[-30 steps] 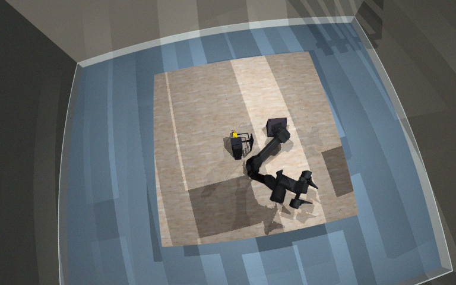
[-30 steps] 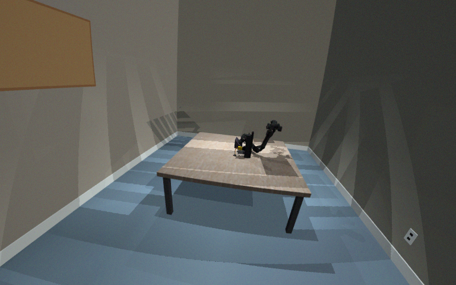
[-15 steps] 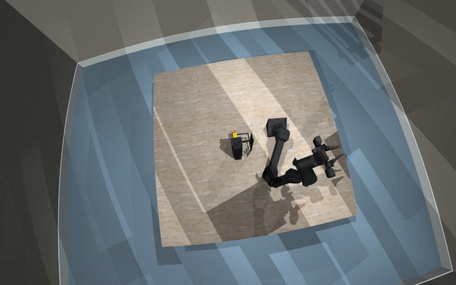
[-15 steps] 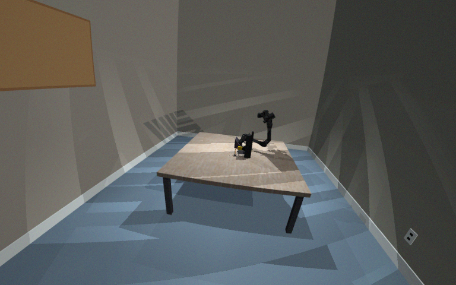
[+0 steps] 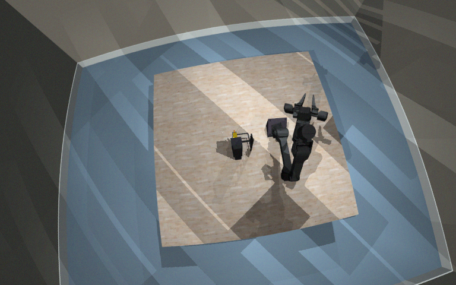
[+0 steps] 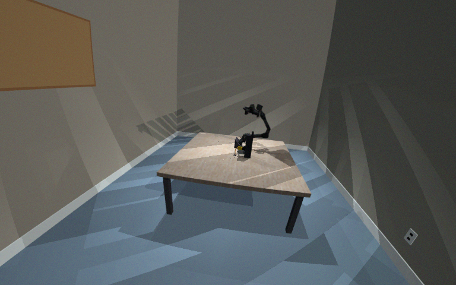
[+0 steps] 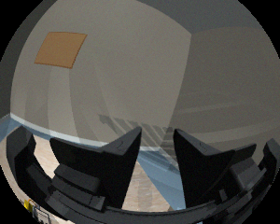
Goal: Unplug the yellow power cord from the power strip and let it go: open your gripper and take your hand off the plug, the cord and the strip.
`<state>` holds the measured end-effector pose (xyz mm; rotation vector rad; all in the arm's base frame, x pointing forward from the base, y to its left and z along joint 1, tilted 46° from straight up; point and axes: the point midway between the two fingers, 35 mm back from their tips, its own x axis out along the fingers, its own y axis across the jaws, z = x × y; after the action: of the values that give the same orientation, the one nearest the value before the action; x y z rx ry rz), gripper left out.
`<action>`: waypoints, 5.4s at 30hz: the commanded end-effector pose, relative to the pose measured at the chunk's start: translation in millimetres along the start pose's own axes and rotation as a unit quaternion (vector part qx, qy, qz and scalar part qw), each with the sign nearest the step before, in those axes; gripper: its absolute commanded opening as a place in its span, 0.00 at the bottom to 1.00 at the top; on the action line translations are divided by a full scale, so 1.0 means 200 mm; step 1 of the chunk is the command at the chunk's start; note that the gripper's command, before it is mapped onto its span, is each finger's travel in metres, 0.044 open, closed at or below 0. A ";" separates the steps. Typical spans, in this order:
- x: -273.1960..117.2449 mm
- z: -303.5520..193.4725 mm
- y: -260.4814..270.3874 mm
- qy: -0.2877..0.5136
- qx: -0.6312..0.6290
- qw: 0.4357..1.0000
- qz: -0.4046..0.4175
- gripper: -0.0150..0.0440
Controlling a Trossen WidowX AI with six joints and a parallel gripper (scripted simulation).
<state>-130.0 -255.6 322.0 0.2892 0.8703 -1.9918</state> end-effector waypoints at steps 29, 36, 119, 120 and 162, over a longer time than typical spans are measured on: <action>-0.67 -0.99 1.95 0.661 -0.053 0.671 0.332 0.53; -0.79 -1.11 1.98 0.723 -0.057 0.633 0.273 0.53; -0.83 -1.14 1.98 0.721 -0.057 0.634 0.273 0.25; -0.82 -1.14 1.99 0.721 -0.057 0.634 0.273 0.25; -0.51 -1.11 2.13 0.722 -0.056 0.634 0.273 1.00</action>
<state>247.2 -177.5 17.4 1.9799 1.5288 -0.7656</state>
